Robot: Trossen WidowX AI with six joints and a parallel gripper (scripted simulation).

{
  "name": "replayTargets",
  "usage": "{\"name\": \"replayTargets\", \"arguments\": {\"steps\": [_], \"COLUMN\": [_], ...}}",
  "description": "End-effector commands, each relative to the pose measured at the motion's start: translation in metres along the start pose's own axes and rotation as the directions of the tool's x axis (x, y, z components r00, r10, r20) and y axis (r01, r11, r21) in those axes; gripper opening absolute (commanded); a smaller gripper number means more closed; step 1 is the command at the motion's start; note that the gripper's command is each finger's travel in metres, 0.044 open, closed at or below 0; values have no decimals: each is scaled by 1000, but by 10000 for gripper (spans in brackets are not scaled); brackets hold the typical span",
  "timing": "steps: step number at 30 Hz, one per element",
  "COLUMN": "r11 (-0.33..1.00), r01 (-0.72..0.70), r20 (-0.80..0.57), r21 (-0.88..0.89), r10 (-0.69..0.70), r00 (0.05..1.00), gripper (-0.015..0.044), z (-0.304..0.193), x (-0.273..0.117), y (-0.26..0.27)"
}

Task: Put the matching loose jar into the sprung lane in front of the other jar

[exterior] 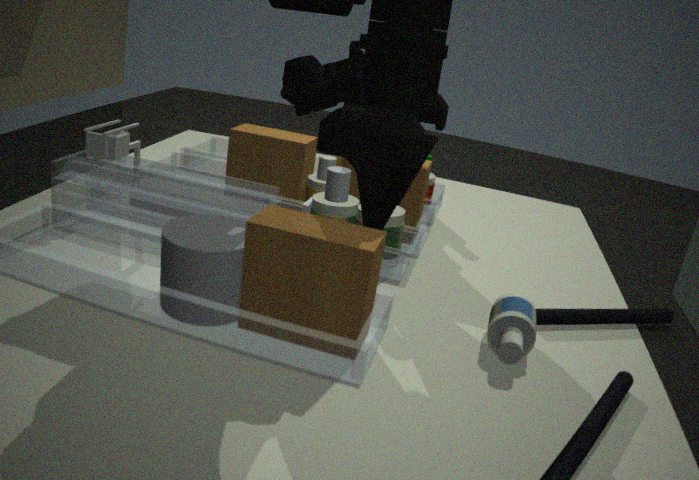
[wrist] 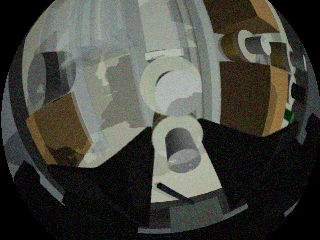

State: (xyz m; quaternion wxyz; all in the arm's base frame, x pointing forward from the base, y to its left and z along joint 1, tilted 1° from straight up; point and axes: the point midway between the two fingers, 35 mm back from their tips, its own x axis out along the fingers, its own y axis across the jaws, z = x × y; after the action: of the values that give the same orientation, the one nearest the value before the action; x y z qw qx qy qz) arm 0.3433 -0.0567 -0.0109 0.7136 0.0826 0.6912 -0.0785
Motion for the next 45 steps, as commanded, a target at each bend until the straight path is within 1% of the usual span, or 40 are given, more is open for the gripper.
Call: {"name": "replayTargets", "arguments": {"steps": [1, 45], "r11": [1000, 1000], "r01": [4, 4], "r20": [17, 16], "r21": [-3, -3], "r10": [-4, -4], "r00": [1000, 1000], "gripper": [0, 0], "z": [3, -4], "x": [0, 1], "y": [-1, -1]}}
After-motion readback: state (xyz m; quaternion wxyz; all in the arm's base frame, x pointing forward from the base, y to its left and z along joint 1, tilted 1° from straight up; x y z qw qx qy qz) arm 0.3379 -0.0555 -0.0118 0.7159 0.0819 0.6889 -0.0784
